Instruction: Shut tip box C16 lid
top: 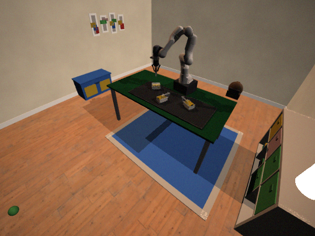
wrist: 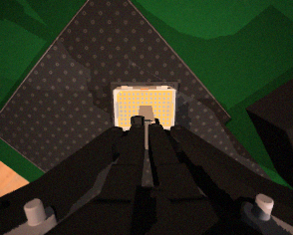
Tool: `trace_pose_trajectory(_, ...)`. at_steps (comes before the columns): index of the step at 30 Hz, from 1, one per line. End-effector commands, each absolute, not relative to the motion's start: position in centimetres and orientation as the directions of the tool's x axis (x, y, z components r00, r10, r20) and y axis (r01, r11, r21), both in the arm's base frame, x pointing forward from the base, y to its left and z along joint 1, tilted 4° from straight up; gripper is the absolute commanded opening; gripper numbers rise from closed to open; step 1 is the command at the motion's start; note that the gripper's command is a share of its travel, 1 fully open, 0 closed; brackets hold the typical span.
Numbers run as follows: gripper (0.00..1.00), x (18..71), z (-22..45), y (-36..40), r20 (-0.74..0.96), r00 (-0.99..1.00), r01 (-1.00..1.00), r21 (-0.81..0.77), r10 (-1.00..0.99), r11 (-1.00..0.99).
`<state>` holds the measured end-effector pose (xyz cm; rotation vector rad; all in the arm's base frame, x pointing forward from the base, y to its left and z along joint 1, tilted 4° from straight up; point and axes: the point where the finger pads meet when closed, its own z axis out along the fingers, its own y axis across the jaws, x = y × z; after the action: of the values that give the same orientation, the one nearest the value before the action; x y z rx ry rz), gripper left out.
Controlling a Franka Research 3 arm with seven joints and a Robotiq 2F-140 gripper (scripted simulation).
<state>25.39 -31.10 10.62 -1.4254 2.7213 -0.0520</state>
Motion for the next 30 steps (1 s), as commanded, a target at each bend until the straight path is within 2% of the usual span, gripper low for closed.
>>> trace_pose_trajectory(1, 0.00, 25.4, 10.8, -31.2, -0.044, -0.571, -0.817, -0.063, -0.820, 0.572)
trace_pose_trajectory(30, 0.00, 27.8, 6.3, -28.3, -0.044, -0.571, -0.817, -0.063, -0.820, 0.572)
